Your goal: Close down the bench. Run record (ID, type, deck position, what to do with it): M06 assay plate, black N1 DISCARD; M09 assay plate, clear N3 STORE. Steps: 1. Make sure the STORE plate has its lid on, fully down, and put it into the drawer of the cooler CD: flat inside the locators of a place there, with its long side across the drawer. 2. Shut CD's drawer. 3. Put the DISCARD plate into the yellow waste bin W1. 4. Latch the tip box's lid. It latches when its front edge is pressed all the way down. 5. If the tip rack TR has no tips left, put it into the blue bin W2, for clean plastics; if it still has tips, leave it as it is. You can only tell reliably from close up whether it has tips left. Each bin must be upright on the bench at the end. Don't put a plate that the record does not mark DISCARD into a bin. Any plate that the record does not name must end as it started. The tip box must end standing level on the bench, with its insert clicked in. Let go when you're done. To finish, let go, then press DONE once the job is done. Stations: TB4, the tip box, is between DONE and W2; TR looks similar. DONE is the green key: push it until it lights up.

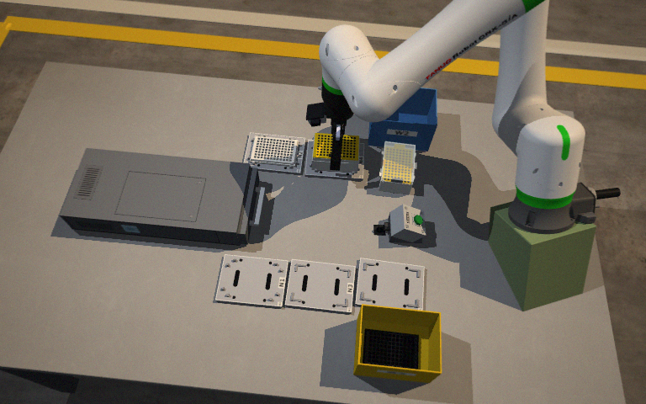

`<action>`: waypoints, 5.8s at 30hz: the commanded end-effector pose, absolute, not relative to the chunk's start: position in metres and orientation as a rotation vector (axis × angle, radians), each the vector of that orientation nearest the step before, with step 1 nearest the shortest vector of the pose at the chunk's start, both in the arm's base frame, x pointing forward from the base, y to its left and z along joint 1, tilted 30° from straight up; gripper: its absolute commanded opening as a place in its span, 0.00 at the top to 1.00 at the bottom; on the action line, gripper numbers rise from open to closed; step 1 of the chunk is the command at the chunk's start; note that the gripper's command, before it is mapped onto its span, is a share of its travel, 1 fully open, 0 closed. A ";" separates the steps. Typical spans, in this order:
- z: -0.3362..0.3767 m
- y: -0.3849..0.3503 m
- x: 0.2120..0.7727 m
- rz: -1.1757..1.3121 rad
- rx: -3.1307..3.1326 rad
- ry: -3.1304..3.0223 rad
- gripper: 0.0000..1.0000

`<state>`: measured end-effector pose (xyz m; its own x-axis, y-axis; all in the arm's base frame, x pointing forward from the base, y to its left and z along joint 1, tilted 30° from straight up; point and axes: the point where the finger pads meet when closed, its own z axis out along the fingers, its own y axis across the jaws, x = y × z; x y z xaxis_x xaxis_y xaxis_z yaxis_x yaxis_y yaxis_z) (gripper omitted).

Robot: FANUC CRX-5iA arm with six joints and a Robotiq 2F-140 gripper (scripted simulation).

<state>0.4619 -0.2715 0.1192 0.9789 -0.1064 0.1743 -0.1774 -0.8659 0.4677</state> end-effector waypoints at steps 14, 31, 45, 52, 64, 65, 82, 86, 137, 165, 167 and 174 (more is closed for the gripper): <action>0.117 -0.273 0.463 0.197 2.625 -0.200 0.32; 0.118 -0.272 0.463 0.197 2.625 -0.200 0.39; 0.119 -0.272 0.463 0.197 2.625 -0.200 0.90; 0.119 -0.272 0.463 0.197 2.625 -0.200 0.90; 0.120 -0.271 0.462 0.197 2.625 -0.200 0.90; 0.120 -0.271 0.462 0.197 2.625 -0.200 0.90; 0.124 -0.269 0.462 0.197 2.625 -0.200 0.90; 0.126 -0.268 0.462 0.197 2.625 -0.200 0.90; 0.176 -0.240 0.456 0.197 2.625 -0.200 0.90; 0.204 -0.224 0.453 0.197 2.625 -0.200 0.90; 0.206 -0.223 0.452 0.197 2.625 -0.200 0.90; 0.214 -0.218 0.451 0.197 2.625 -0.200 0.90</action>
<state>0.4511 -0.2196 0.2113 0.9789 -0.1064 0.1744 -0.1774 -0.8659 0.4677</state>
